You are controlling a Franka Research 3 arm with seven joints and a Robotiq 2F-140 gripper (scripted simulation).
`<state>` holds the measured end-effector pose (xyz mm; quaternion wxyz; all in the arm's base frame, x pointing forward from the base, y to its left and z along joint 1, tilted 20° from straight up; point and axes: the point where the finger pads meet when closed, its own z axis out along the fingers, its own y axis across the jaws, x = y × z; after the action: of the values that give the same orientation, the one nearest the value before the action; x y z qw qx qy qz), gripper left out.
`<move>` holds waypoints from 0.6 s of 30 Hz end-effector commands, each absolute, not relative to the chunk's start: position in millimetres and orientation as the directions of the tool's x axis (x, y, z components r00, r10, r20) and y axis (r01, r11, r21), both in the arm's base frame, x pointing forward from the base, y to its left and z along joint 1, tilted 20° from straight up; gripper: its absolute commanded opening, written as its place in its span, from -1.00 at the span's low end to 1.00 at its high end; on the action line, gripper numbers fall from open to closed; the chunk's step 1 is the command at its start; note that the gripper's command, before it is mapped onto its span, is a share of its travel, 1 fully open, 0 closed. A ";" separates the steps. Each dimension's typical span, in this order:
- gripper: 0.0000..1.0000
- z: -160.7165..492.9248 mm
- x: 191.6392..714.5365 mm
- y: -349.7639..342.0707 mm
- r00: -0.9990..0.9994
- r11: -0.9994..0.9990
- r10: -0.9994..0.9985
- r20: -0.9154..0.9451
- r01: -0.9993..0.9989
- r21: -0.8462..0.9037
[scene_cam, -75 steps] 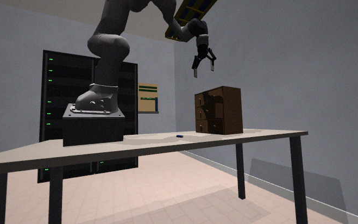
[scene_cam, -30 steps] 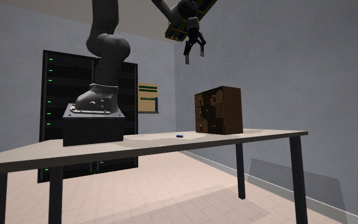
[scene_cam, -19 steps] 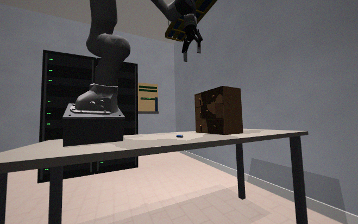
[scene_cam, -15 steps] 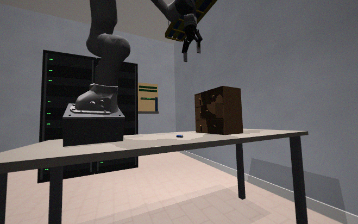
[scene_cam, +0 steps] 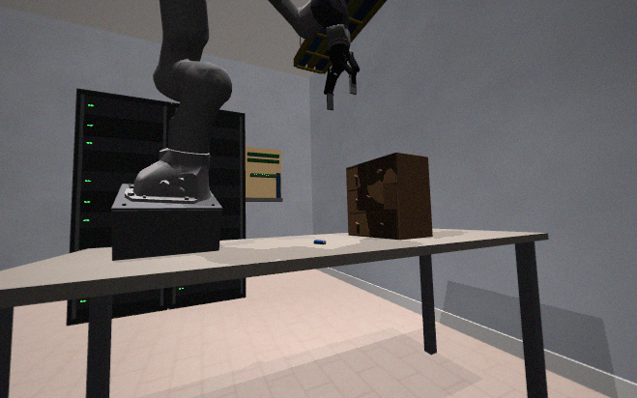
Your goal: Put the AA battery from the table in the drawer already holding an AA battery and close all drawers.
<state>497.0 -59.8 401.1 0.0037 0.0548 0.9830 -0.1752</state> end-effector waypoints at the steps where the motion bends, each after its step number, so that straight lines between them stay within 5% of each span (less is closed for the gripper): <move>1: 1.00 401.1 495.5 -60.6 -0.993 0.931 0.116 -0.027 0.118 -0.347; 18: 1.00 401.1 497.0 -59.8 -0.993 0.932 0.110 -0.028 0.113 -0.344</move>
<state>497.0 -59.8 401.1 0.0040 0.0571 0.9829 -0.1752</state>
